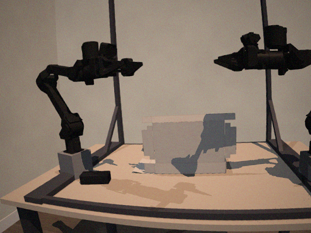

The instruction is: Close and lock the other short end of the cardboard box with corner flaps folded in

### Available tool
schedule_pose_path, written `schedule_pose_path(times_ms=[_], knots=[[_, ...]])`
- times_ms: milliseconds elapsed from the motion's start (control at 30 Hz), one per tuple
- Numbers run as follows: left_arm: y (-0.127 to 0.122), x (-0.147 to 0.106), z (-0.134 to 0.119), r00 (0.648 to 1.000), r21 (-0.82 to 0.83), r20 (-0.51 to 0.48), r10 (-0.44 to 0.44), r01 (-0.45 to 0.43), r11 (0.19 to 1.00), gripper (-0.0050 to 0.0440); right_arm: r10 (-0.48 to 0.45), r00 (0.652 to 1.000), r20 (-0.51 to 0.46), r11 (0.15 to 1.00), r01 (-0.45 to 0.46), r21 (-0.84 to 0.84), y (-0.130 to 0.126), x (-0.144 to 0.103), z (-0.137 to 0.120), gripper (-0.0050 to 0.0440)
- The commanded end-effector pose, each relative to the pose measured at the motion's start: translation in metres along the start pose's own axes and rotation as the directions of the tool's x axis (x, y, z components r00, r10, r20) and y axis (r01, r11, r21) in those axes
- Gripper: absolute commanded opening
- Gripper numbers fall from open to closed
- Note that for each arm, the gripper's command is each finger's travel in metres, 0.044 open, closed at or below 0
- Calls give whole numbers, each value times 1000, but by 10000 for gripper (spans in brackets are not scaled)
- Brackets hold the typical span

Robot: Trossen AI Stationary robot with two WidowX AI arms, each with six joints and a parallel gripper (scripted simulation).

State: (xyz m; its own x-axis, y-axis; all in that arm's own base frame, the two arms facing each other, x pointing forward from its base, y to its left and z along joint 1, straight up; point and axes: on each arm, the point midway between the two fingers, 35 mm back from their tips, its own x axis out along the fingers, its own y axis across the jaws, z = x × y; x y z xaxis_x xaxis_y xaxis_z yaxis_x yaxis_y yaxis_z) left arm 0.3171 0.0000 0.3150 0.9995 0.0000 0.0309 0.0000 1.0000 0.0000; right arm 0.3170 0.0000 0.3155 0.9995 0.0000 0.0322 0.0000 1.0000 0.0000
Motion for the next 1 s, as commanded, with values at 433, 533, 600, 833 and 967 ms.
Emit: schedule_pose_path(times_ms=[433, 533, 600, 833, 967], knots=[[0, -1, 8, 1000, 0, 19, 0, 0, 1000, 440, 0, 1000, 18, 1000, 0, 0, 0, -1, 7, 440], [0, -1, 8, 1000, 0, 19, 0, 0, 1000, 440, 0, 1000, 18, 1000, 0, 0, 0, -1, 7, 440], [-3, 1, 7, 1000, -17, 11, -8, 8, 1000, 393, 22, 1000, 20, 1000, -22, 4, 6, 0, 7, 393], [-38, 30, -19, 984, 215, -153, -92, 124, 969, 225, 150, 978, -146, 944, -186, -271, 47, 17, -20, 251], [-65, 46, -42, 951, 424, -275, -143, 254, 870, 129, 213, 933, -289, 811, -334, -480, 74, 24, -45, 251]])
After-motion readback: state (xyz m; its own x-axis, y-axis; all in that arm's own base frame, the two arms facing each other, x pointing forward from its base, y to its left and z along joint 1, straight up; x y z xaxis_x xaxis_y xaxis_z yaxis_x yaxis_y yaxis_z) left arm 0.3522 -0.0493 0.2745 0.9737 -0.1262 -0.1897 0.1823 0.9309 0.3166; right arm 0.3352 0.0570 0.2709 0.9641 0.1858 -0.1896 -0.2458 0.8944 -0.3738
